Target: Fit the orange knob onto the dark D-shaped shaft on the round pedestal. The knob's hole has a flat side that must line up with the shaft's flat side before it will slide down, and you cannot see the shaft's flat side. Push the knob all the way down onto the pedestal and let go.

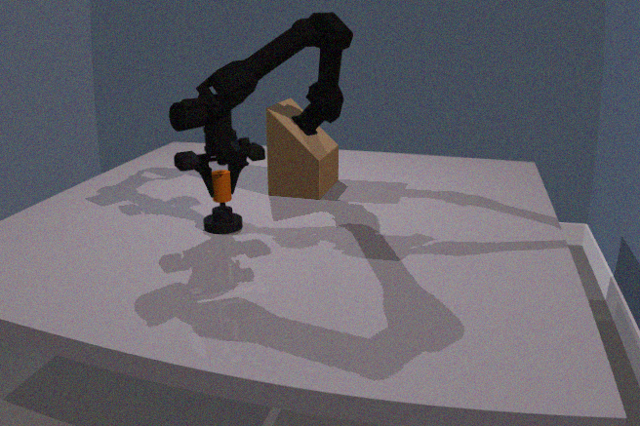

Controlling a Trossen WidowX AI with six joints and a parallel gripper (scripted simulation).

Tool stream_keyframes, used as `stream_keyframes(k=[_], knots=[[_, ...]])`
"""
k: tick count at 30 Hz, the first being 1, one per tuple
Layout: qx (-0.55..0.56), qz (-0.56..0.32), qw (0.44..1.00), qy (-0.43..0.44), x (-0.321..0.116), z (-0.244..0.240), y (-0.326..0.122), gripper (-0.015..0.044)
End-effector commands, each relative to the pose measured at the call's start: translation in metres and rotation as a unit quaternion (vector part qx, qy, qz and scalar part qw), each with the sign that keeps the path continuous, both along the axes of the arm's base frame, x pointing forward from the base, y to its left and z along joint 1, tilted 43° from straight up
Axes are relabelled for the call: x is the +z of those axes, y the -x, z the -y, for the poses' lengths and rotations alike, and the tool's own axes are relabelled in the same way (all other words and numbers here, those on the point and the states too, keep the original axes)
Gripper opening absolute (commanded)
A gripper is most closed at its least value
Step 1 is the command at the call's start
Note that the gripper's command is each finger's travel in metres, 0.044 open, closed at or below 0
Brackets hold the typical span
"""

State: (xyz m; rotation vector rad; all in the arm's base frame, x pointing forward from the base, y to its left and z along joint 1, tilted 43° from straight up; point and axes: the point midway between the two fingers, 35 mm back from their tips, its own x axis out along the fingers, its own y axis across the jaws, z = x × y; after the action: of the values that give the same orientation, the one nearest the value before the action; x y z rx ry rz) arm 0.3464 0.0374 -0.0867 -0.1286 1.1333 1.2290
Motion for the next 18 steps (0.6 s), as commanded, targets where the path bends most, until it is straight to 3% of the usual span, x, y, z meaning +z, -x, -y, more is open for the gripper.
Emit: stream_keyframes(k=[1, 18], knots=[[0.018, 0.022, 1.000, -0.002, 0.0007, 0.0016, -0.0057, 0.0000], [0.018, 0.022, 1.000, -0.002, 0.0003, 0.0009, -0.0054, 0.0000]])
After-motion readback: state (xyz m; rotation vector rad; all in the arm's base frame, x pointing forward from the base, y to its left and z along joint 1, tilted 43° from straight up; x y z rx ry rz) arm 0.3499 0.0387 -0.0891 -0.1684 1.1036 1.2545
